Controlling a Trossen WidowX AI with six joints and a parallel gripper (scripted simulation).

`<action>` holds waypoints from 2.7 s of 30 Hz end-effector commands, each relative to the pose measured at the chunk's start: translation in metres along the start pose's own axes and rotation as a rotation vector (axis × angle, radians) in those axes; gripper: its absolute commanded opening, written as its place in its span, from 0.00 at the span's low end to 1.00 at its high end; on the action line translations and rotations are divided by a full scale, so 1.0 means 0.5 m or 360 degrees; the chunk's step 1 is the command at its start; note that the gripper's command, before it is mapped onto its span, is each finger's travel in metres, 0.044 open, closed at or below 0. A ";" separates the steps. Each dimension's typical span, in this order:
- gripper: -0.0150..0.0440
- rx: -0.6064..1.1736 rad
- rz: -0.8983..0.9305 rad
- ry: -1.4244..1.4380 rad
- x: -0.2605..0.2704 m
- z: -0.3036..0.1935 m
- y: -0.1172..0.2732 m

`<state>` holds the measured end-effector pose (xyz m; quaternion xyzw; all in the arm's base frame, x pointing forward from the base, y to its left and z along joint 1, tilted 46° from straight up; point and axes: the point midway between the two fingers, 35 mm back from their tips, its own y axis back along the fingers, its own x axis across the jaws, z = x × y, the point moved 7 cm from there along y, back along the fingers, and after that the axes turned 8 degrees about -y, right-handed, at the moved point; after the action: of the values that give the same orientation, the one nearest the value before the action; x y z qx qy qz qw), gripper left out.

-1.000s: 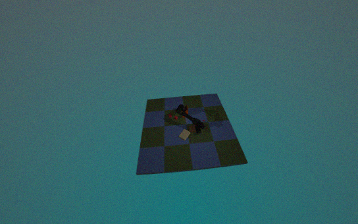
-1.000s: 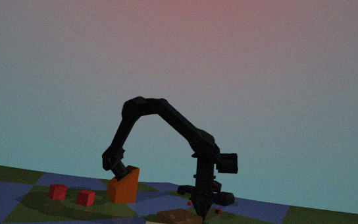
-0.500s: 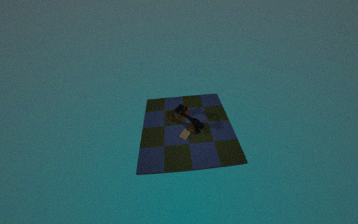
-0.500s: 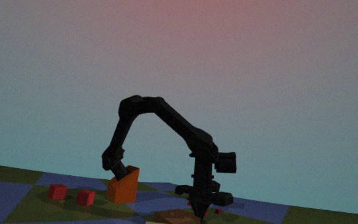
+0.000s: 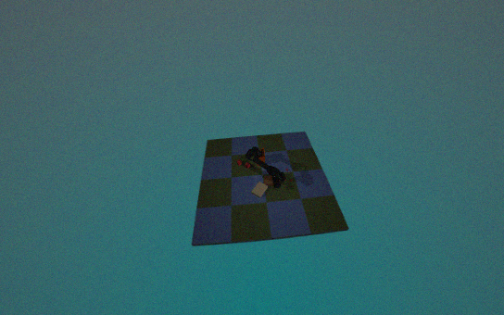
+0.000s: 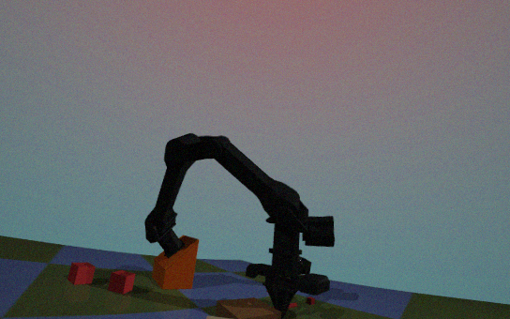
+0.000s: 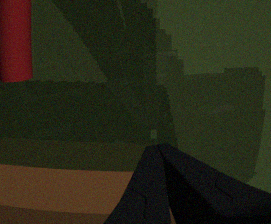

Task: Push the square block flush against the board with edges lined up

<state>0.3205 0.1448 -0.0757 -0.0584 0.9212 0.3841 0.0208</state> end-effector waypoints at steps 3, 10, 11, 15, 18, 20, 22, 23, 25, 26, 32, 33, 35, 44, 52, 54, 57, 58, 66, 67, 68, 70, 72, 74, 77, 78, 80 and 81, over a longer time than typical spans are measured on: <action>0.25 0.0015 0.0003 0.0007 -0.001 -0.017 -0.003; 0.25 0.0015 0.0003 0.0007 -0.002 -0.028 -0.003; 0.25 0.0015 0.0003 0.0007 -0.002 -0.029 -0.003; 0.25 0.0015 0.0003 0.0008 -0.002 -0.036 -0.003; 0.25 0.0015 0.0003 0.0008 -0.002 -0.041 -0.003; 0.25 0.0015 0.0003 0.0008 -0.002 -0.044 -0.003; 0.25 0.0015 0.0003 0.0008 -0.002 -0.047 -0.003; 0.25 0.0016 0.0003 0.0008 -0.002 -0.049 -0.003; 0.25 0.0016 0.0003 0.0008 -0.002 -0.052 -0.003; 0.25 0.0016 0.0003 0.0008 -0.002 -0.053 -0.003; 0.25 0.0016 0.0003 0.0008 -0.002 -0.063 -0.003; 0.25 0.0016 0.0003 0.0008 -0.002 -0.065 -0.003; 0.25 0.0016 0.0004 0.0008 -0.002 -0.068 -0.003; 0.25 0.0017 0.0004 0.0008 -0.001 -0.082 -0.003; 0.25 0.0017 0.0004 0.0009 0.000 -0.095 -0.003; 0.25 0.0017 0.0004 0.0009 0.000 -0.098 -0.003; 0.25 0.0017 0.0004 0.0009 0.001 -0.103 -0.003; 0.25 0.0017 0.0004 0.0009 0.001 -0.105 -0.003; 0.25 0.0018 0.0004 0.0009 0.003 -0.117 -0.002; 0.25 0.0018 0.0004 0.0009 0.003 -0.119 -0.002; 0.25 0.0018 0.0004 0.0009 0.003 -0.120 -0.002; 0.25 0.0018 0.0004 0.0009 0.003 -0.124 -0.002; 0.25 0.0018 0.0004 0.0009 0.003 -0.122 -0.002; 0.25 0.0018 0.0004 0.0009 0.003 -0.118 -0.002; 0.25 0.0017 0.0004 0.0009 0.004 -0.109 -0.003; 0.25 0.0017 0.0004 0.0009 0.004 -0.106 -0.003; 0.25 0.0017 0.0004 0.0009 0.004 -0.100 -0.003; 0.25 0.0017 0.0004 0.0009 0.004 -0.096 -0.003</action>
<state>0.3189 0.1045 -0.0393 -0.0572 0.9233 0.3795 0.0159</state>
